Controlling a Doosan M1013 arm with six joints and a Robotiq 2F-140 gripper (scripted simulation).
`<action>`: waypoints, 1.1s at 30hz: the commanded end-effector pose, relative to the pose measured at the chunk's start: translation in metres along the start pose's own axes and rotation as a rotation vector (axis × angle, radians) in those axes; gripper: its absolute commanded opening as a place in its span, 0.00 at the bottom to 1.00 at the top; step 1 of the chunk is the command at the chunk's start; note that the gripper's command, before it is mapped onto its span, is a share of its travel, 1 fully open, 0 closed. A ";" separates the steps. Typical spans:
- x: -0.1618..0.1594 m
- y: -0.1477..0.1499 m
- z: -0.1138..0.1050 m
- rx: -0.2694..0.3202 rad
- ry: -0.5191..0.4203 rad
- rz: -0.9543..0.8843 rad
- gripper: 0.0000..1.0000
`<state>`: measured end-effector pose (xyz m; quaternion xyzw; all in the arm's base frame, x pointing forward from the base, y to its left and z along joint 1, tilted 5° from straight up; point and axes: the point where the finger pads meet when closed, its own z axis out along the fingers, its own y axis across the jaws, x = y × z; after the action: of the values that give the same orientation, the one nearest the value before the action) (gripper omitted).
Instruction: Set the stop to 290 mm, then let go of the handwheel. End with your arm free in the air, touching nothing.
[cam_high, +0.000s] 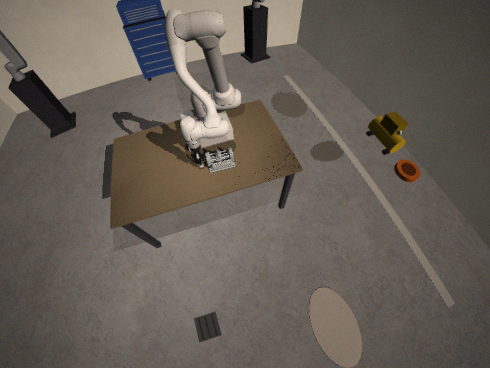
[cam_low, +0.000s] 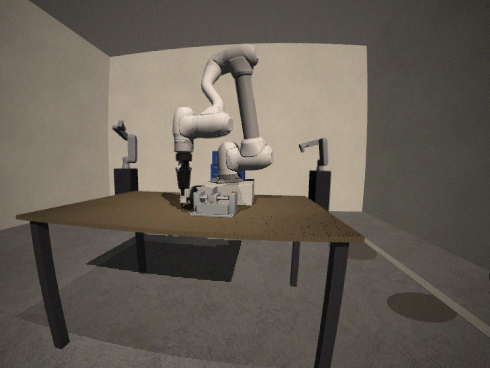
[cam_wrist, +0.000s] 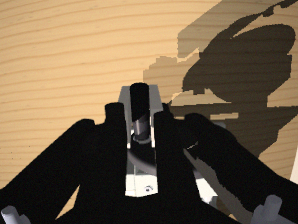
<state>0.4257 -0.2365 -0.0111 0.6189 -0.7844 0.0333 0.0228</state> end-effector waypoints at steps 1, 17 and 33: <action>0.000 0.001 0.003 0.000 0.000 0.000 0.04; 0.000 0.004 0.010 0.000 0.000 0.000 0.04; 0.000 0.004 0.011 0.000 0.000 0.000 0.04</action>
<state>0.4221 -0.2365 -0.0214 0.6190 -0.7844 0.0333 0.0228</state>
